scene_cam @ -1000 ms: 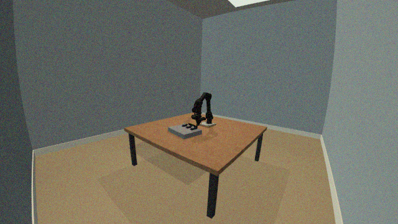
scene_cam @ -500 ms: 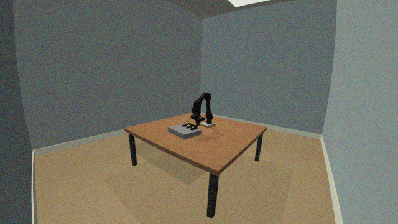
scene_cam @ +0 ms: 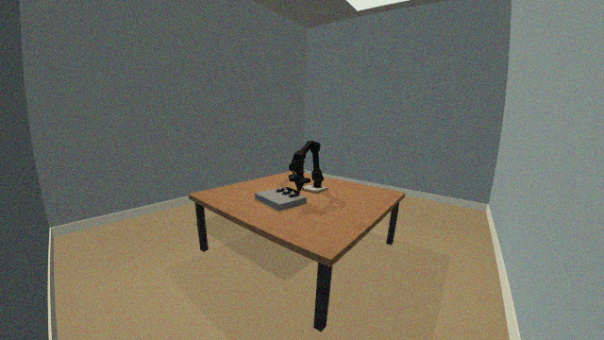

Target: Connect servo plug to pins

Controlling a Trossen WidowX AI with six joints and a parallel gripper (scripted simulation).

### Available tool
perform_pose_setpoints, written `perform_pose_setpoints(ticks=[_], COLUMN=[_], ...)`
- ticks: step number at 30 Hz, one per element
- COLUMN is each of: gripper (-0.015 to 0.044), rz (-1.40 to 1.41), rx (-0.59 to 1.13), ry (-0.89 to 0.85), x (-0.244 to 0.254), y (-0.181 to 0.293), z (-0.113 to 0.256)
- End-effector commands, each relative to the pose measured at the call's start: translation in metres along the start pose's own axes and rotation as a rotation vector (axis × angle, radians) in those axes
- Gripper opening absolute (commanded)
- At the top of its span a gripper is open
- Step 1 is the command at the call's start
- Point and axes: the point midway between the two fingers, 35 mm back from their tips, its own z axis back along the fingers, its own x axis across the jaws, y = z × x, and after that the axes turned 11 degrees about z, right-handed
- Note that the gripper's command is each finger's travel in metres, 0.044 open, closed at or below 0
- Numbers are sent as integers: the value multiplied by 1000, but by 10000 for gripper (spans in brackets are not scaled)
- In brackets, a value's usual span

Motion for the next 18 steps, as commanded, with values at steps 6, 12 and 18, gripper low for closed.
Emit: perform_pose_setpoints(ticks=[6,12,18], gripper=[131,289,440], rz=[3,3,3], rx=[-7,-7,-7], ry=[5,5,5], x=[1,1,1], y=[-2,-3,-2], z=[-3,8,55])
